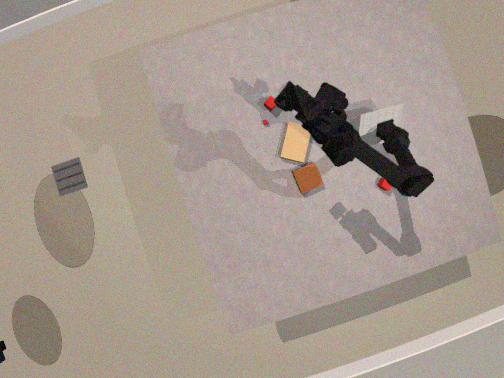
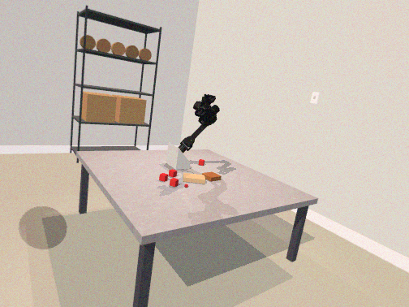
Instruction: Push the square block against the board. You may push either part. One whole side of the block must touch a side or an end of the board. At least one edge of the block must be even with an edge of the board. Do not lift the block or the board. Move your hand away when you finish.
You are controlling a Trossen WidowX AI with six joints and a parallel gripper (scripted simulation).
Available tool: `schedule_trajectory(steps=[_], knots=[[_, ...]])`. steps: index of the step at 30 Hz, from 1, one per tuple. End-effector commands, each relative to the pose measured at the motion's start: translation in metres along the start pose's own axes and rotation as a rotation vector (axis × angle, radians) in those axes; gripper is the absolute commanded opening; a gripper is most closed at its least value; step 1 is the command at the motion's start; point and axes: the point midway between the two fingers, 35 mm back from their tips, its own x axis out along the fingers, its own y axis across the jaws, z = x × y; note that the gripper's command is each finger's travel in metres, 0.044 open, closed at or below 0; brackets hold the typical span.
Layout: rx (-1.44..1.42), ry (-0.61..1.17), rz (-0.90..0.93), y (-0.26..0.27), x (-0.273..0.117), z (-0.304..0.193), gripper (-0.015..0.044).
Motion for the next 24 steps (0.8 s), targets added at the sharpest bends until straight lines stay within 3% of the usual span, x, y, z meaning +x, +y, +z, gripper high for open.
schedule_trajectory(steps=[1,24], knots=[[-0.122,0.050,-0.096,-0.024,-0.006,-0.007,0.0000],[-0.663,0.404,-0.544,-0.139,-0.069,-0.028,0.0000]])
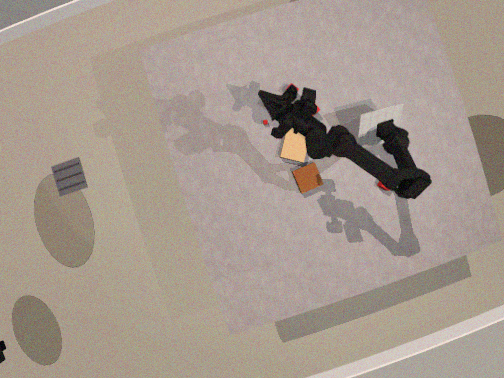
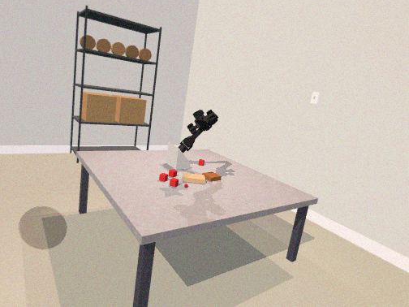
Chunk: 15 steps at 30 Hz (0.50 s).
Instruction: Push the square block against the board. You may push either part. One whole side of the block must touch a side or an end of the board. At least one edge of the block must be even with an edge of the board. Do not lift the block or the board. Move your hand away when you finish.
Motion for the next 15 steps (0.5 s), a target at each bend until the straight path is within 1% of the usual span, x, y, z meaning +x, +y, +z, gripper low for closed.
schedule_trajectory(steps=[1,15], knots=[[-0.112,0.093,-0.079,-0.021,-0.005,-0.019,0.0000],[-0.411,0.404,-0.282,-0.087,-0.035,-0.072,0.0000]])
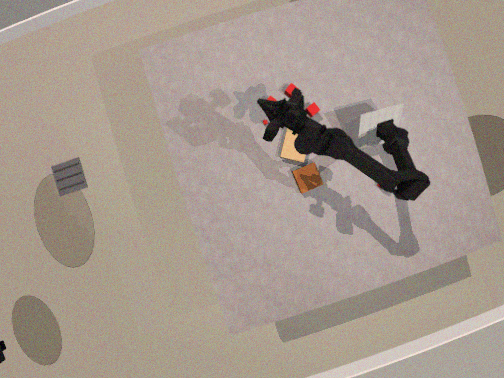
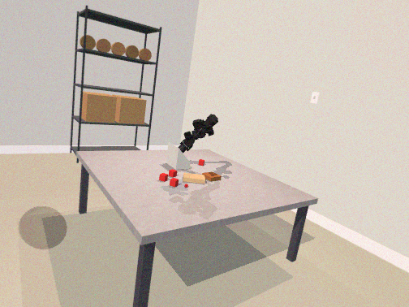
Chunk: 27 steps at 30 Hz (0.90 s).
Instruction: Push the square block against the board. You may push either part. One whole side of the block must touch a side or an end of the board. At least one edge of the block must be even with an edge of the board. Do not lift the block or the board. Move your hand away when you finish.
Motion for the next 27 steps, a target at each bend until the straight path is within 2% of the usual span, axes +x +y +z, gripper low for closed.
schedule_trajectory(steps=[1,14,27], knots=[[-0.102,0.116,-0.056,-0.016,-0.004,-0.026,0.0000],[-0.346,0.461,-0.173,-0.065,-0.027,-0.096,0.0000],[-0.530,0.850,-0.217,-0.110,-0.077,-0.157,0.0000]])
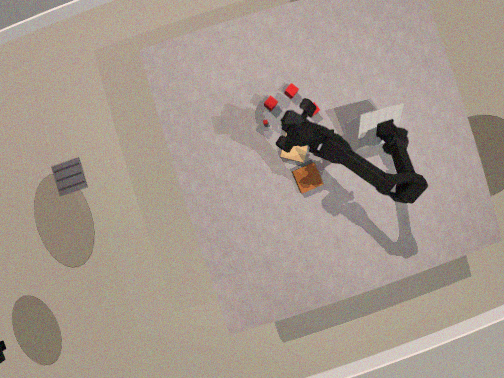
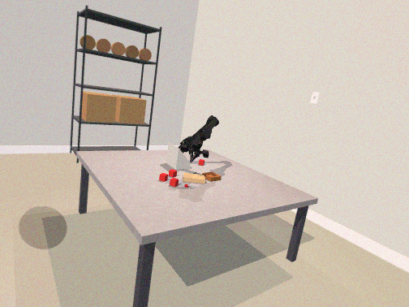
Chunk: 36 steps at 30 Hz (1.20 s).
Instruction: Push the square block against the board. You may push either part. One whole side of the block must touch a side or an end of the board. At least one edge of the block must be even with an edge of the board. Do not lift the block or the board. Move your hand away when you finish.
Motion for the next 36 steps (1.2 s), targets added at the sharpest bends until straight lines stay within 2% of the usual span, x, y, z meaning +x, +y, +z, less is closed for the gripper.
schedule_trajectory(steps=[1,11,20,27,32,36], knots=[[-0.075,0.139,0.008,-0.003,0.001,-0.034,0.0000],[-0.202,0.430,0.063,-0.007,-0.009,-0.103,0.0000],[-0.277,0.683,0.167,-0.006,-0.032,-0.162,0.0000],[-0.280,0.700,0.176,-0.006,-0.034,-0.166,0.0000],[-0.280,0.702,0.179,-0.002,0.004,-0.201,0.0000],[-0.279,0.702,0.179,-0.002,0.006,-0.203,0.0000]])
